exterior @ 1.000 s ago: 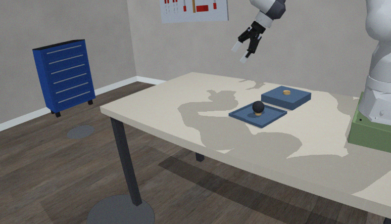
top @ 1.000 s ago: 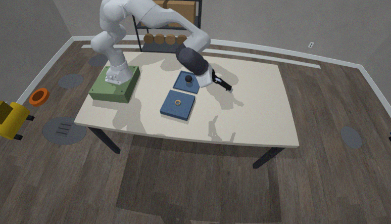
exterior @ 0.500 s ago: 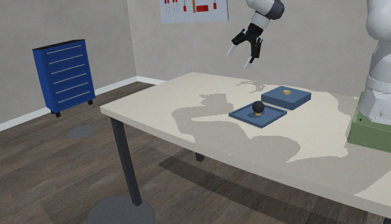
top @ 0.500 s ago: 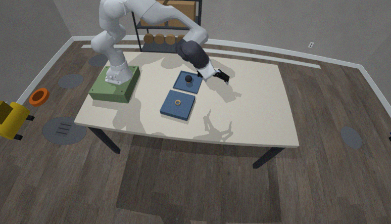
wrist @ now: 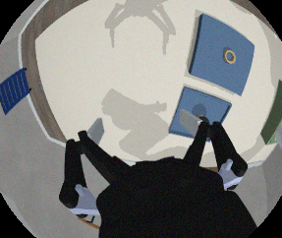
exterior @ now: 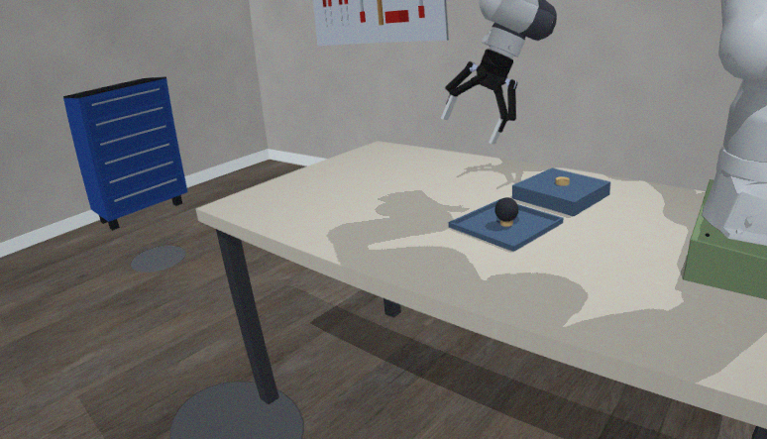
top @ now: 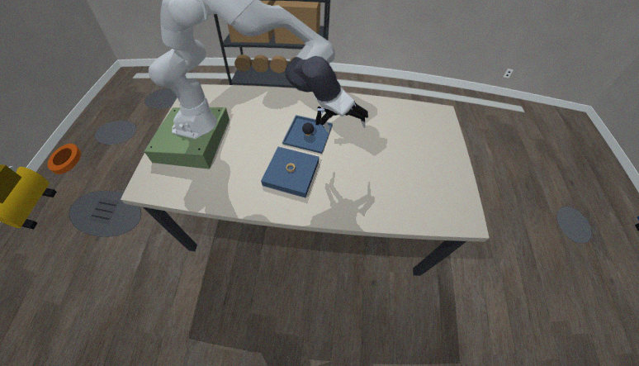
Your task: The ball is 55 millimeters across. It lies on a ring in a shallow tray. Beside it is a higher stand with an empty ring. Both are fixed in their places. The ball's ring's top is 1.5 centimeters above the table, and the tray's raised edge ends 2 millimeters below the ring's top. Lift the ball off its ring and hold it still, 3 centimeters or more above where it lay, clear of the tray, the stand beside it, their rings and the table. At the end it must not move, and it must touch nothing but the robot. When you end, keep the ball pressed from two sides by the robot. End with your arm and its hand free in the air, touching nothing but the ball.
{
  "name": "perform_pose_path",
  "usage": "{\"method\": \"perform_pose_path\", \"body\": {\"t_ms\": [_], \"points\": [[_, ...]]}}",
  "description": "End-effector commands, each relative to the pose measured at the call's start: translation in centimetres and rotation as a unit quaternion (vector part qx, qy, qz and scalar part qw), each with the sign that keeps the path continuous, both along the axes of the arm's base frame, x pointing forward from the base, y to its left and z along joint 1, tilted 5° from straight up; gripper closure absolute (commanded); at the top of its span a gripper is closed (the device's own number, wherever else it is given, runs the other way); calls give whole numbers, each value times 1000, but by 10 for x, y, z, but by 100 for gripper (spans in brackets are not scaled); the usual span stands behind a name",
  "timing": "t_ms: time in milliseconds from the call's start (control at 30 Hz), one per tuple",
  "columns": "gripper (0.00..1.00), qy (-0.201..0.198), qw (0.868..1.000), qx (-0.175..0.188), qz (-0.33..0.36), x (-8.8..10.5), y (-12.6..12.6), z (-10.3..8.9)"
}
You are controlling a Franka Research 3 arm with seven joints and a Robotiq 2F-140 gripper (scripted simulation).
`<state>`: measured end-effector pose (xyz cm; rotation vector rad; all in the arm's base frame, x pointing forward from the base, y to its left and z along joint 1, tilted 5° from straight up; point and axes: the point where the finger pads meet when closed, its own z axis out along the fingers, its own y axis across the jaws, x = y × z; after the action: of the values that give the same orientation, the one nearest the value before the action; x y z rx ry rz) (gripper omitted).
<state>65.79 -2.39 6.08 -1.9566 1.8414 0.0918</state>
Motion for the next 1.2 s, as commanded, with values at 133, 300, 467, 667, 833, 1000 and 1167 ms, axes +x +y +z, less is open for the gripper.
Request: {"method": "perform_pose_path", "body": {"t_ms": [133, 300, 467, 667, 833, 1000, 1167], "points": [[0, -18, 991, -41, 123, -21, 22, -5], [0, -21, 982, -60, 179, -35, 34, -9], [0, -22, 974, -71, 213, -43, 41, -11], [0, -26, 950, -96, 296, -63, 57, -15], [0, -29, 929, -111, 351, -77, 66, -18], [0, -30, 910, -123, 394, -88, 73, -20], [0, -33, 881, -137, 451, -103, 82, -23]]}}
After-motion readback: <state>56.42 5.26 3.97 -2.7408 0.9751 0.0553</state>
